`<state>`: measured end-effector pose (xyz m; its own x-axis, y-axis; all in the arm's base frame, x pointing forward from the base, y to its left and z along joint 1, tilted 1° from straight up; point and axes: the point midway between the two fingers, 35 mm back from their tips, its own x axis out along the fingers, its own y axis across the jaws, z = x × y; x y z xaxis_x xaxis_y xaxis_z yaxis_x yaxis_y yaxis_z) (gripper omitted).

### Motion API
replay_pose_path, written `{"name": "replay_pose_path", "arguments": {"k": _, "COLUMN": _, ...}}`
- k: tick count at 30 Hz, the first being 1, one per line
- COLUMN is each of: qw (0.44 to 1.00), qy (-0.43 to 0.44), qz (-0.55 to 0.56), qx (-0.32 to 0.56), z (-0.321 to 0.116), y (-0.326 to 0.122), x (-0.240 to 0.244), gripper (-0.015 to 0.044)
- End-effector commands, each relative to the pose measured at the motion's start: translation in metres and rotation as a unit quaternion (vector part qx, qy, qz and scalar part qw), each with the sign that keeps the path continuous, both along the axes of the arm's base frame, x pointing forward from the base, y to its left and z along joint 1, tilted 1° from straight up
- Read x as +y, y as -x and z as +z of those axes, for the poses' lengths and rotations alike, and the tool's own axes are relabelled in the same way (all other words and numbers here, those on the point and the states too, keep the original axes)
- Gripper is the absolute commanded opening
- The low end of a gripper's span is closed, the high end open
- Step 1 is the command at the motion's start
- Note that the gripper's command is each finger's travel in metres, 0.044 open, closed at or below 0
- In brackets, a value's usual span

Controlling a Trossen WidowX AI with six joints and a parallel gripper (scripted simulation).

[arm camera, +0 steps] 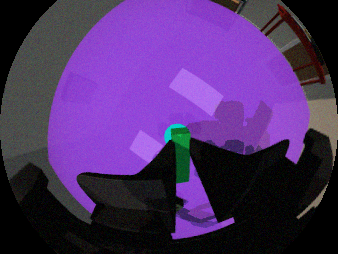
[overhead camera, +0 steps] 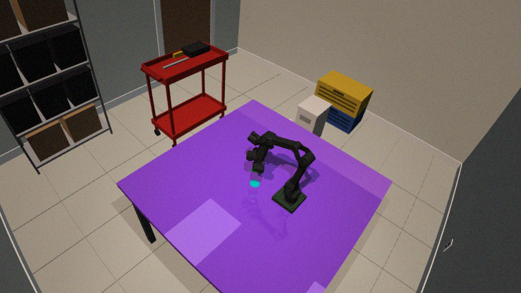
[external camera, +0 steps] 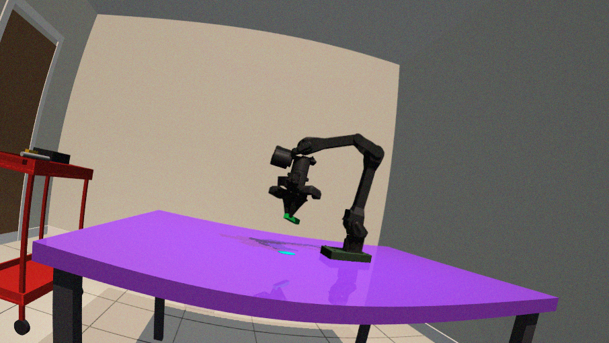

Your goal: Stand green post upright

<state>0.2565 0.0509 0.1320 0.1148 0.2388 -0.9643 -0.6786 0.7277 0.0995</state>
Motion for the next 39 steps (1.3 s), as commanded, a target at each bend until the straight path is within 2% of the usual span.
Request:
{"name": "replay_pose_path", "arguments": {"k": 1, "qw": 1.000, "qy": -0.016, "qz": -0.004, "qx": -0.012, "z": 0.001, "y": -0.001, "x": 0.000, "gripper": 0.0023}}
{"name": "replay_pose_path", "arguments": {"k": 39, "qw": 0.986, "qy": -0.134, "qz": -0.038, "qx": -0.090, "z": -0.008, "y": -0.011, "x": -0.003, "gripper": 0.0023}}
